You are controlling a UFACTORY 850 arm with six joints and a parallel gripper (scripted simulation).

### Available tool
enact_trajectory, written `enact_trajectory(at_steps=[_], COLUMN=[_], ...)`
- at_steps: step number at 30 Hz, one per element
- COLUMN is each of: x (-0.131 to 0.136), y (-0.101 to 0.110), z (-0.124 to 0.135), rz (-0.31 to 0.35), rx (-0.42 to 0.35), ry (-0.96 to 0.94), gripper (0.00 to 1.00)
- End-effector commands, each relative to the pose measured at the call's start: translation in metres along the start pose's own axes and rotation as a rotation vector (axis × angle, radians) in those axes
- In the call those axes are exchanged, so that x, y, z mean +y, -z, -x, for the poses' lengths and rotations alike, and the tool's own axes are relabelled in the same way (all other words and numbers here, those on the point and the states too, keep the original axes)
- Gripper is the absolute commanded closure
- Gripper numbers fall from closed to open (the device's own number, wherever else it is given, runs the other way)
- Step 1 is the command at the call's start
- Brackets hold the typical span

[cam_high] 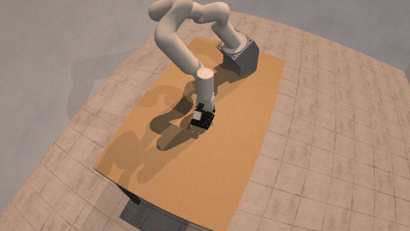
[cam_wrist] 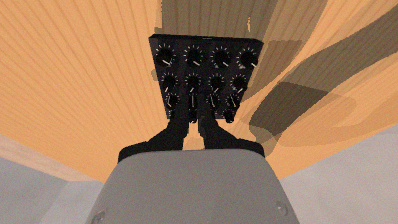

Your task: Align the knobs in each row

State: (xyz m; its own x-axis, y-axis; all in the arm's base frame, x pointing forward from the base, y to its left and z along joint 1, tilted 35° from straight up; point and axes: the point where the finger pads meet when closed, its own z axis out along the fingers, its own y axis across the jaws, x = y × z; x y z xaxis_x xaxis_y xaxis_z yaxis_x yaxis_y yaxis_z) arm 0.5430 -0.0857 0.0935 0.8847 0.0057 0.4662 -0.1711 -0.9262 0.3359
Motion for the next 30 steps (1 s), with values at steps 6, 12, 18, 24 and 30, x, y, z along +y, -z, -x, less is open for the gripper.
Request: enact_trajectory(at_steps=[6, 12, 18, 24, 30], x=[-0.0001, -0.0001, -0.0001, -0.0001, -0.0001], y=[0.0003, 0.0003, 0.0003, 0.0003, 0.0003], z=[-0.0005, -0.0005, -0.0005, -0.0005, -0.0005], rz=[0.0, 0.0, 0.0, 0.0, 0.0], rx=[0.0, 0.0, 0.0, 0.0, 0.0], ry=[0.014, 0.015, 0.015, 0.015, 0.015], gripper=[0.92, 0.92, 0.92, 0.81, 0.81])
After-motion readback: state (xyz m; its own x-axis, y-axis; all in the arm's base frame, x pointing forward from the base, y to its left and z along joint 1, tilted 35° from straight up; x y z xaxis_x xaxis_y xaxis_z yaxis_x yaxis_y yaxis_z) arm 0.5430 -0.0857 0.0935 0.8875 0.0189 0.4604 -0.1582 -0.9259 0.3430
